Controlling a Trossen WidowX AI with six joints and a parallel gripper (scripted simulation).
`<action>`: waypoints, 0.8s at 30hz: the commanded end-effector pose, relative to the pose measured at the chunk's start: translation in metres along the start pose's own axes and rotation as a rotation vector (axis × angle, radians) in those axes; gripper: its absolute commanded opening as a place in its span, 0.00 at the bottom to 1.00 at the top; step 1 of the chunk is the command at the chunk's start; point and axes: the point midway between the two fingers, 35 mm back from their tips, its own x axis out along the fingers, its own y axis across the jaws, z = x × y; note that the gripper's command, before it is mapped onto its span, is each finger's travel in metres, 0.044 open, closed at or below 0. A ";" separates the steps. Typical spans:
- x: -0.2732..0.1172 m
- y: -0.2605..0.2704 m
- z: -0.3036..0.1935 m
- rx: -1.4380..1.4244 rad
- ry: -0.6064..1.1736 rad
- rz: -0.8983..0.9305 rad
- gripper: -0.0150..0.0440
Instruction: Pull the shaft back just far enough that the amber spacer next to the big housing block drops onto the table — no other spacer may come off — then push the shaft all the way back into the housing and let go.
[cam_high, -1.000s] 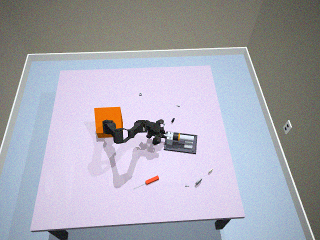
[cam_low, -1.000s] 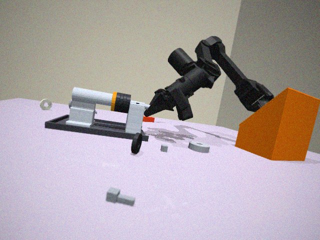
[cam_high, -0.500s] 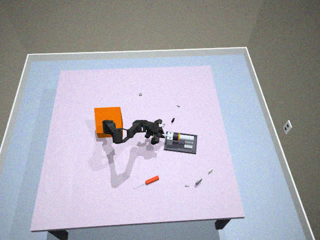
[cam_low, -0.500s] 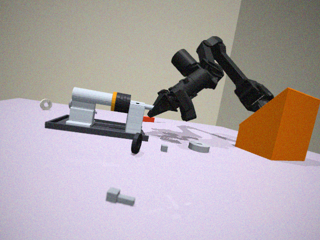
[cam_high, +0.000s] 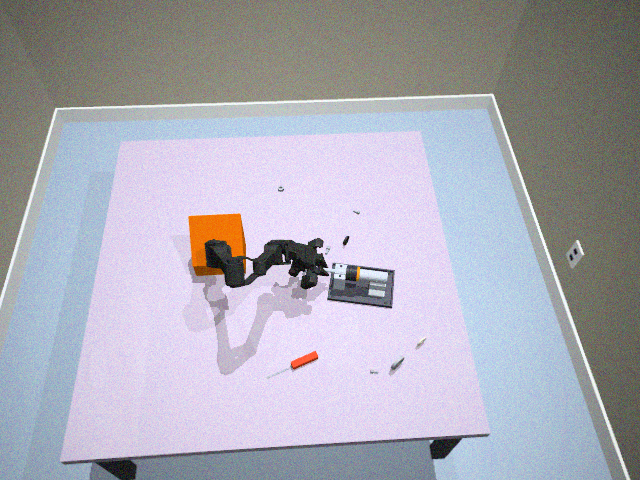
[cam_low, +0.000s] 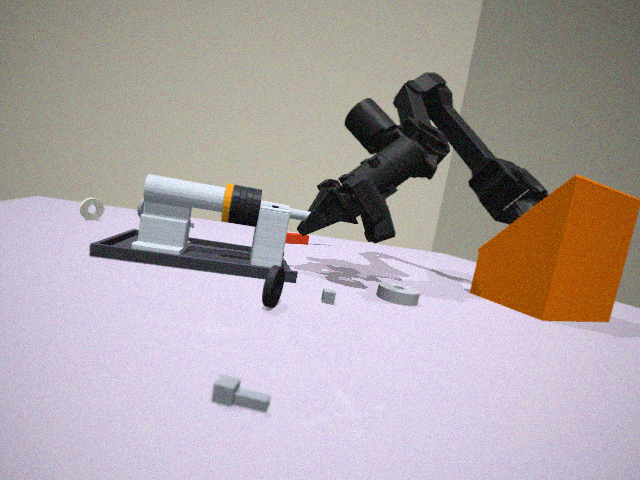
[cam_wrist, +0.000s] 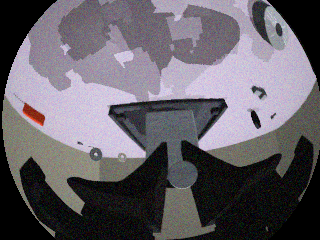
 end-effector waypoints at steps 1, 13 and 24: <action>0.000 0.000 0.001 0.002 -0.001 0.002 0.25; -0.001 0.000 0.002 0.002 -0.001 0.002 0.25; -0.002 0.000 0.002 0.002 -0.001 0.002 0.25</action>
